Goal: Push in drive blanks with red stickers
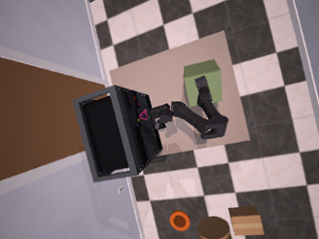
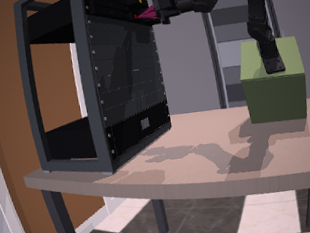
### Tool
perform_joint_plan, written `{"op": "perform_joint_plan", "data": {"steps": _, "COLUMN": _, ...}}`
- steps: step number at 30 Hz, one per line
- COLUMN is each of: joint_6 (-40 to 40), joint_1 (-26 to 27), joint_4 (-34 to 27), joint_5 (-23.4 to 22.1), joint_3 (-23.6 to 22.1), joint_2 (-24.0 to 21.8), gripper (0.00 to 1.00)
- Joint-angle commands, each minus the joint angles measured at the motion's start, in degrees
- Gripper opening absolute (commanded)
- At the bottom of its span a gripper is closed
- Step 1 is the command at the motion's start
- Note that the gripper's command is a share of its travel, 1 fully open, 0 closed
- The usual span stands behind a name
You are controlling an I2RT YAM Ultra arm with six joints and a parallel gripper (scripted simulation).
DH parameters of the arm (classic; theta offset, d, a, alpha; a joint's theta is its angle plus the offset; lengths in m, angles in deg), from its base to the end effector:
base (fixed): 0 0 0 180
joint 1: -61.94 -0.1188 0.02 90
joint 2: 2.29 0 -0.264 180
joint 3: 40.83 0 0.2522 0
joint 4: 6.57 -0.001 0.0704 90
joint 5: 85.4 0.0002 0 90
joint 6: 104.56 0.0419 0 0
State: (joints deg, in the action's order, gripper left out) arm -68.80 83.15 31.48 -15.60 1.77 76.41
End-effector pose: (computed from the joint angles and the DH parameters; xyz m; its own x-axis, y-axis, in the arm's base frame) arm 0.2682 -0.0875 0.2326 0.0041 -0.8185 -0.5745 0.0362 0.5743 -0.8179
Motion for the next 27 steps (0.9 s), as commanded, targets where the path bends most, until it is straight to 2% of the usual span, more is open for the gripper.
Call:
{"op": "perform_joint_plan", "data": {"steps": 1, "joint_6": 0.2, "joint_1": 1.2, "joint_4": 0.0, "joint_5": 2.8, "joint_3": 2.6, "joint_2": 1.1, "gripper": 0.00}}
{"op": "perform_joint_plan", "data": {"steps": 27, "joint_6": 0.3, "joint_1": 1.4, "joint_4": 0.0, "joint_5": 2.5, "joint_3": 3.4, "joint_2": 1.7, "gripper": 0.00}}
